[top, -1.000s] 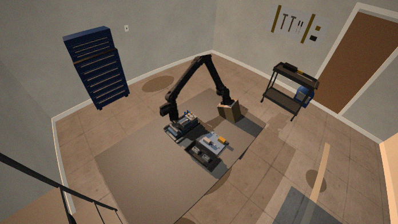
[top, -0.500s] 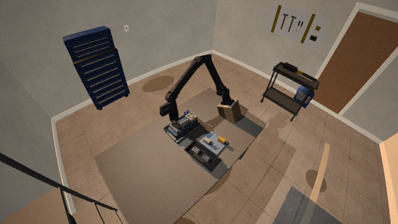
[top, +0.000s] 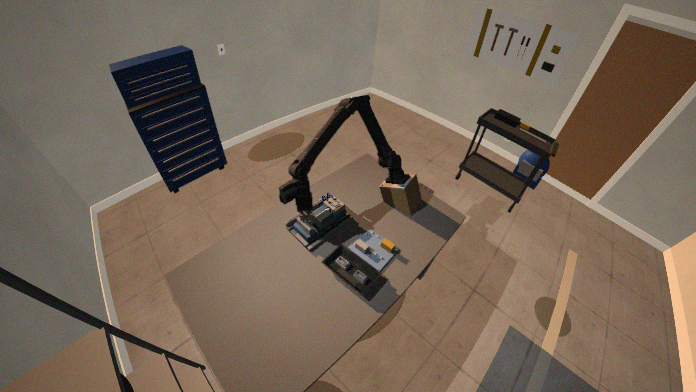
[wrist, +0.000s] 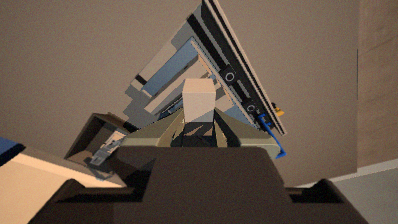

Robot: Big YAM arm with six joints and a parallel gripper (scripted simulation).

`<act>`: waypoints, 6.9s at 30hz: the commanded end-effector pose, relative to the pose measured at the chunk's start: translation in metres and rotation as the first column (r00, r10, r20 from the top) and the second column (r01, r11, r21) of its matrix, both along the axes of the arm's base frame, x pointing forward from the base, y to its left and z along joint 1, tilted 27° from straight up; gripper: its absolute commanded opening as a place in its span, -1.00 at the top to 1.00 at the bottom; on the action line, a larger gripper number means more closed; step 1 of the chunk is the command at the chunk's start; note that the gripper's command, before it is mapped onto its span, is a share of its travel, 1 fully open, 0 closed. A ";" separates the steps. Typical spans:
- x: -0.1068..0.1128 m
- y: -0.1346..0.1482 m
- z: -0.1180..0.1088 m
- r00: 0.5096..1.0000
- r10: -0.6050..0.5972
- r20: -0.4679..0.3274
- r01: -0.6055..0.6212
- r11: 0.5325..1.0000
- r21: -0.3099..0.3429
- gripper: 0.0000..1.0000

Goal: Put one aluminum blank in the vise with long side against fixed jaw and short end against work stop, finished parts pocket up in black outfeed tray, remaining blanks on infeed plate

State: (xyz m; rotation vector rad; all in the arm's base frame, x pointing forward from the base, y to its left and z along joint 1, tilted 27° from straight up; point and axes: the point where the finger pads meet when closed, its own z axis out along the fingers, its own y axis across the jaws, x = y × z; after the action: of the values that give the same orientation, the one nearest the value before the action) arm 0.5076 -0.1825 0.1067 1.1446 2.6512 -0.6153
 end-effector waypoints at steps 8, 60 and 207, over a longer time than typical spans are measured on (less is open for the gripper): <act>0.016 0.004 0.037 0.998 0.001 0.066 0.000 1.000 -0.013 1.00; 0.018 0.019 0.059 0.997 0.011 0.071 -0.010 1.000 -0.014 1.00; 0.024 0.039 0.052 0.637 -0.669 0.384 0.659 0.731 0.181 1.00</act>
State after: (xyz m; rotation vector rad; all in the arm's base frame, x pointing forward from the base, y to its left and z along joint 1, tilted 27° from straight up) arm 0.5072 -0.1586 0.1243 2.0740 1.8381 -0.4357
